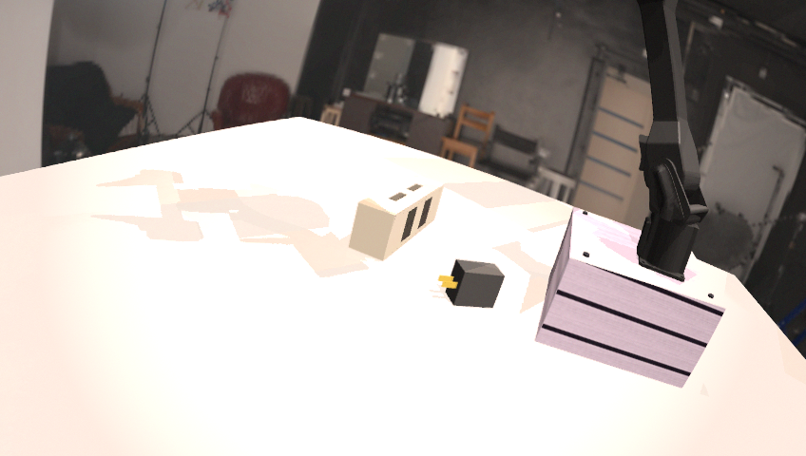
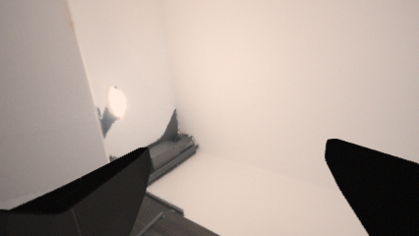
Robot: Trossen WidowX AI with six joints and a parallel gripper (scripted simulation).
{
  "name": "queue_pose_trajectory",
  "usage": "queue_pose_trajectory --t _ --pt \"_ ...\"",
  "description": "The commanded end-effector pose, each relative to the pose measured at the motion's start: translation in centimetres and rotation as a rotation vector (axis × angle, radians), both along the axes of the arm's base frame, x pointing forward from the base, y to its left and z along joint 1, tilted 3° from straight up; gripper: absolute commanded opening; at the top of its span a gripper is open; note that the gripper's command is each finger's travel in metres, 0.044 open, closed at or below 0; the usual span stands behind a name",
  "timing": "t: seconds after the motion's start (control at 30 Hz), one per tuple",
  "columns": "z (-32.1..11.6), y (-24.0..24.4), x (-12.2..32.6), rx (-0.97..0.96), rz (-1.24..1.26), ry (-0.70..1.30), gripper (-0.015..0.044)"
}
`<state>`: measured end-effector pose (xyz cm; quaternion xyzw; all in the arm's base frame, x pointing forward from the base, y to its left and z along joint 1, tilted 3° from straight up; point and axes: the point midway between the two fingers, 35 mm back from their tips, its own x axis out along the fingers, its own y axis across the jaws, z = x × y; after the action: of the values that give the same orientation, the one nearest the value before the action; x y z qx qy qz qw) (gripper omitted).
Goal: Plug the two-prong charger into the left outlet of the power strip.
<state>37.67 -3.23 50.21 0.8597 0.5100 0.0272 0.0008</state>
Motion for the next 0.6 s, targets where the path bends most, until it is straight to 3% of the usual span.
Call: queue_pose_trajectory --t 0.0,0.57 --pt "0.0 0.0 0.0 0.006 0.001 0.005 0.0426" --pt "-1.1 2.2 4.3 0.531 0.059 0.53 0.044"
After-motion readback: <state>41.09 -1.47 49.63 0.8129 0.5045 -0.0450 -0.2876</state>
